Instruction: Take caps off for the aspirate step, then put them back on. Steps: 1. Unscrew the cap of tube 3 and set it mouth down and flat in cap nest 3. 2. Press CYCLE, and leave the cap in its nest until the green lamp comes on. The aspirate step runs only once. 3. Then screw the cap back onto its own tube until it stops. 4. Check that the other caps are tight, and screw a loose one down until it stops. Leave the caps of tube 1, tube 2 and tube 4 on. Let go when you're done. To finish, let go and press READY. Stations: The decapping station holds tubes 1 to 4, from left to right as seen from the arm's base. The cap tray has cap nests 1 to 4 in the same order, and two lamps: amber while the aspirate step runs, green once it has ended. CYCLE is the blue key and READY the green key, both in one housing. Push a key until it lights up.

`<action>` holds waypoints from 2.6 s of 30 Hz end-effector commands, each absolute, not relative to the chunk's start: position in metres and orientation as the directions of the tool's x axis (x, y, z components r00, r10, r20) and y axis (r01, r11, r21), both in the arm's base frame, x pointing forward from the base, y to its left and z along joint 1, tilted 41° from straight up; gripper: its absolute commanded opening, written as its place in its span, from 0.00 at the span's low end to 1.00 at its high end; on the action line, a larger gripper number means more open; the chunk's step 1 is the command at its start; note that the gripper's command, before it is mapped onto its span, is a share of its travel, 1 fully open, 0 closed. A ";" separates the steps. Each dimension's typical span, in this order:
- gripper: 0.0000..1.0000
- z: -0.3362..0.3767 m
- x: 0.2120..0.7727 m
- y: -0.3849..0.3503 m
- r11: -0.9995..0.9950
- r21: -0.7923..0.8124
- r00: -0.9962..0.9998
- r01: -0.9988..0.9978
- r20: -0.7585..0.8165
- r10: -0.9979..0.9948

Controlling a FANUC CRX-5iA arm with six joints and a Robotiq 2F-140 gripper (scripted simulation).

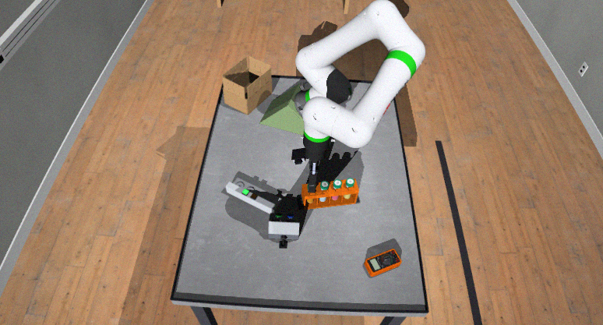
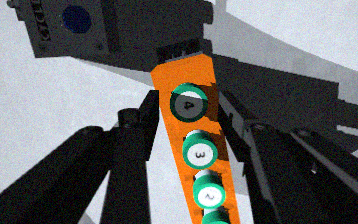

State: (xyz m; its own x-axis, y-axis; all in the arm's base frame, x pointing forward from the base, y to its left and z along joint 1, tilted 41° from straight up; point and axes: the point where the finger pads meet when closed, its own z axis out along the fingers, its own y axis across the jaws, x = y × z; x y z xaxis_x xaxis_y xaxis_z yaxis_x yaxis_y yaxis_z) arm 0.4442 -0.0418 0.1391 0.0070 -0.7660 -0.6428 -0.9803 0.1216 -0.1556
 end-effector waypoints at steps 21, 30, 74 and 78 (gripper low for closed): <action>0.10 0.141 0.485 -0.108 0.081 -0.190 0.059 -0.978 -0.633 -0.772; 0.10 0.118 0.508 -0.115 0.081 -0.190 0.059 -0.978 -0.633 -0.772; 0.10 0.051 0.564 -0.119 0.081 -0.191 0.059 -0.978 -0.633 -0.772; 0.10 0.050 0.564 -0.118 0.081 -0.191 0.059 -0.978 -0.633 -0.772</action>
State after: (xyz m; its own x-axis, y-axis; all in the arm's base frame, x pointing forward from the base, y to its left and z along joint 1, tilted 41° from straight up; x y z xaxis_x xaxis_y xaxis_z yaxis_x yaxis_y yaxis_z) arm 0.5641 -0.1176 0.0501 0.0589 -0.7711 -0.6339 -0.9786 0.0808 -0.1893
